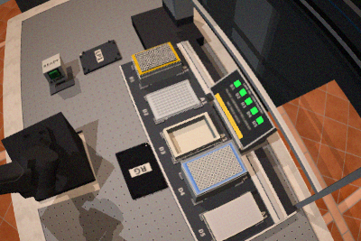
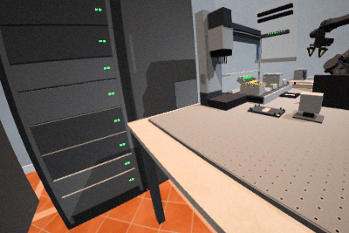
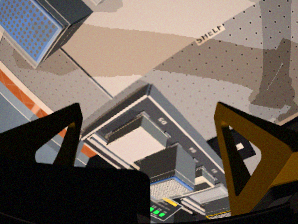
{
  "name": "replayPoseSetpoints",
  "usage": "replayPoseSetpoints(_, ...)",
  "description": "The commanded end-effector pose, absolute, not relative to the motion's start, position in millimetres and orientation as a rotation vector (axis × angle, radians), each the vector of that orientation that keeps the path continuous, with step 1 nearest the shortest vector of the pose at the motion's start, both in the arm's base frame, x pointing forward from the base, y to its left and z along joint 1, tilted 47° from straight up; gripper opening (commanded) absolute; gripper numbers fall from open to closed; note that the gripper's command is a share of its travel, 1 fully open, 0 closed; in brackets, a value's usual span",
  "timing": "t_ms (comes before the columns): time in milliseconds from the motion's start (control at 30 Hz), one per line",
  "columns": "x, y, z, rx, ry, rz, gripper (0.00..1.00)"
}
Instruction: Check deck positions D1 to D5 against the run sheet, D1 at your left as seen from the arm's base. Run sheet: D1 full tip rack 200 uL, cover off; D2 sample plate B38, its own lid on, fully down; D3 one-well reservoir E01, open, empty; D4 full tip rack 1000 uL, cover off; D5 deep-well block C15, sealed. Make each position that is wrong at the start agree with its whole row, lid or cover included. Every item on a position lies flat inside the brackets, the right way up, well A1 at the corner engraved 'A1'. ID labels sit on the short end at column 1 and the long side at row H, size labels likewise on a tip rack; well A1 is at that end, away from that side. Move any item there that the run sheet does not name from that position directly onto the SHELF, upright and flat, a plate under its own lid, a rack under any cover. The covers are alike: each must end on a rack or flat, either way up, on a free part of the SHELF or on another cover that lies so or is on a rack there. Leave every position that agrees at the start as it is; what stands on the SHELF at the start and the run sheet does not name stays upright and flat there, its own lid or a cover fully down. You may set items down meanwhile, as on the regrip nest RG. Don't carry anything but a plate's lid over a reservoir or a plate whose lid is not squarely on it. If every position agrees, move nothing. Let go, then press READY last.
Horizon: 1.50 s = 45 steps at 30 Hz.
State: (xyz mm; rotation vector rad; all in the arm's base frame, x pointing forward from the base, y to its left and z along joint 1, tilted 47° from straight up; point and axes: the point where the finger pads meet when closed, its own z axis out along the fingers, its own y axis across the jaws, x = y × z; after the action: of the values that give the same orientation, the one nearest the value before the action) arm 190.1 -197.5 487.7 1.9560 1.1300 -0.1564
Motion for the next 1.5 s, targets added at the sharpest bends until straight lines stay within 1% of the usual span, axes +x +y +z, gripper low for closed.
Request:
replayPoseSetpoints(0, 184, -185, 486, 1.916, 1.182, -0.167, 1.0)
replayPoseSetpoints(1000, 206, -103, 369, 1.602, 1.73, -0.469, 1.0)
replayPoseSetpoints(1467, 215, -64, 323, 1.422, 1.929, -0.564, 1.0)
